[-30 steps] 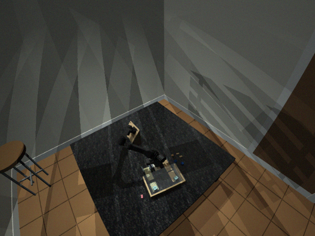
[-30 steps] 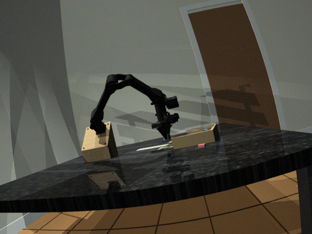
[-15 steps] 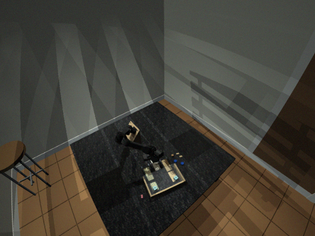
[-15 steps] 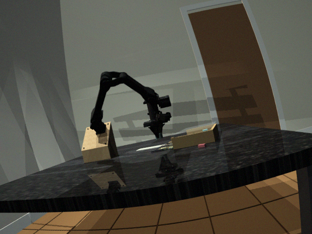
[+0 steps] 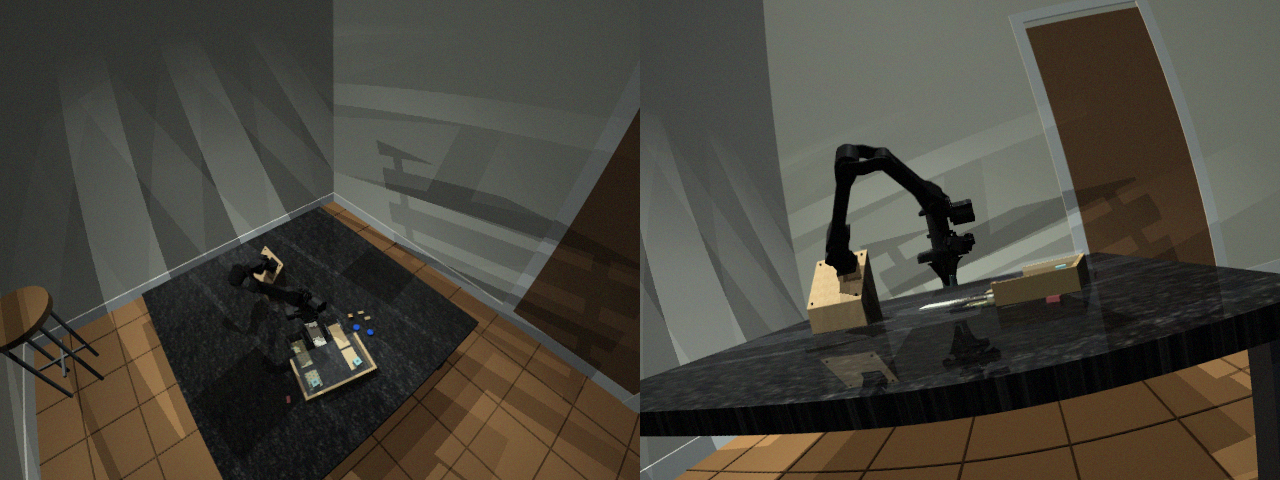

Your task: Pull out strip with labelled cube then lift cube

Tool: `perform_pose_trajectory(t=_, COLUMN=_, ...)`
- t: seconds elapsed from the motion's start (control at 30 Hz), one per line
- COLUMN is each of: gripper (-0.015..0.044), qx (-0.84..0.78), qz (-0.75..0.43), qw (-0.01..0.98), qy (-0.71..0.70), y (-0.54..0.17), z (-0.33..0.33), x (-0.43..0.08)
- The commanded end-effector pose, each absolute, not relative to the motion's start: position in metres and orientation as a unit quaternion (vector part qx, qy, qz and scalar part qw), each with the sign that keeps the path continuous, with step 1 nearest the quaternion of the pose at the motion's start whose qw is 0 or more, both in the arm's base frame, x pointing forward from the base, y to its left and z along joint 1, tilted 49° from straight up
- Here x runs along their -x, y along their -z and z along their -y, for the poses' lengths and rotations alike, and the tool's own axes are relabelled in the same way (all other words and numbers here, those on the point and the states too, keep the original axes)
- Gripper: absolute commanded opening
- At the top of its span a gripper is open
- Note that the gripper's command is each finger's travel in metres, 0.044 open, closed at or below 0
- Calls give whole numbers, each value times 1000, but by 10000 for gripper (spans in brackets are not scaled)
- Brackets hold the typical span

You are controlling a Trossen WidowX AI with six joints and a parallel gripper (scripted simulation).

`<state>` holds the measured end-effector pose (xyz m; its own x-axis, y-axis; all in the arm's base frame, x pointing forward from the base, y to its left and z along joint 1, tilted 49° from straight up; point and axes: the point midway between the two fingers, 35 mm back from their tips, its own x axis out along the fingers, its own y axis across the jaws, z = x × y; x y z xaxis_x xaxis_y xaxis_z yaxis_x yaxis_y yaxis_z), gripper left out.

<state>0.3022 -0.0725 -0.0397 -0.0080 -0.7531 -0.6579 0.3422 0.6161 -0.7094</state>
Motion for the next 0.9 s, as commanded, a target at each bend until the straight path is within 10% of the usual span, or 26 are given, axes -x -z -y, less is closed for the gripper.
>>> perform_pose_trajectory(t=0.0, gripper=0, qx=170, qz=-581, qw=688, qy=400, y=27, z=58, x=-304)
perform_pose_trajectory(t=0.87, gripper=0, qx=171, qz=-581, qw=688, qy=400, y=17, z=47, x=-303)
